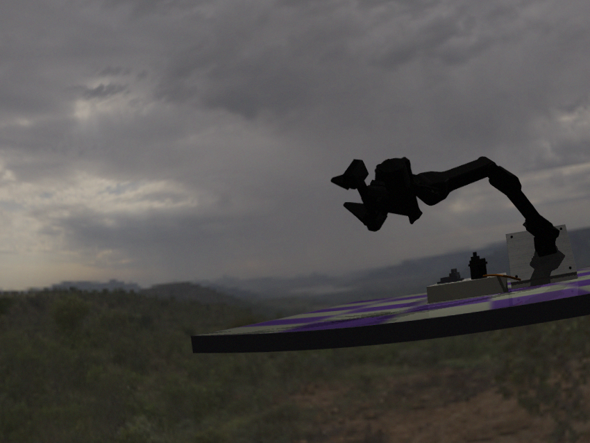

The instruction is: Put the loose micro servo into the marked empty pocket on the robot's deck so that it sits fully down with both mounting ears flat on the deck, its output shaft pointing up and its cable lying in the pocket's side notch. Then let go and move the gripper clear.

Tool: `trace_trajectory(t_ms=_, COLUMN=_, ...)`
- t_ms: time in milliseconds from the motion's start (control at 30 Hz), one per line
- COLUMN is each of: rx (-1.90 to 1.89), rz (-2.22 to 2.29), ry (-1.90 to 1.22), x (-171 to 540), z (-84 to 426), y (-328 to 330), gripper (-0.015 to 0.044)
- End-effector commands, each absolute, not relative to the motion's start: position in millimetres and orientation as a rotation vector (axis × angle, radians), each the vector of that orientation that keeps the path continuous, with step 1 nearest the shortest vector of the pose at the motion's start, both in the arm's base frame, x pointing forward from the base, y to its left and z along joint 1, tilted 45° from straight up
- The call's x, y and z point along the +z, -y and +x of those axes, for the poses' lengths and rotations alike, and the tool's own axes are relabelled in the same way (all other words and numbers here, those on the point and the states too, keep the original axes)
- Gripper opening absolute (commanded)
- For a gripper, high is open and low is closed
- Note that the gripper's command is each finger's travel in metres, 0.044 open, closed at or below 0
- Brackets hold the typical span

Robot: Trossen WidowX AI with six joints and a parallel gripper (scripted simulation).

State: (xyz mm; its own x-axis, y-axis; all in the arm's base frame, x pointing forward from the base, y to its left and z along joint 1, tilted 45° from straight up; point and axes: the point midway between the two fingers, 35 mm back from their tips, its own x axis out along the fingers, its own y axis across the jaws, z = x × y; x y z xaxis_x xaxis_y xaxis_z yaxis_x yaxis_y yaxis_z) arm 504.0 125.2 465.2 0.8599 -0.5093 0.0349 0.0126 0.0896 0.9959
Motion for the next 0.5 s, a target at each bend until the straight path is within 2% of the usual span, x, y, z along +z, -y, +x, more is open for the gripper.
trace_trajectory(t_ms=0, rx=-0.407, rz=1.434, ry=0.421, x=464.8, z=504.2, y=-124.9, gripper=0.0426)
trace_trajectory(t_ms=33, rx=-0.408, rz=1.424, ry=0.415, x=464.0, z=504.7, y=-124.5, gripper=0.0440)
trace_trajectory(t_ms=467, rx=-0.455, rz=1.055, ry=0.210, x=434.2, z=518.5, y=-104.8, gripper=0.0440)
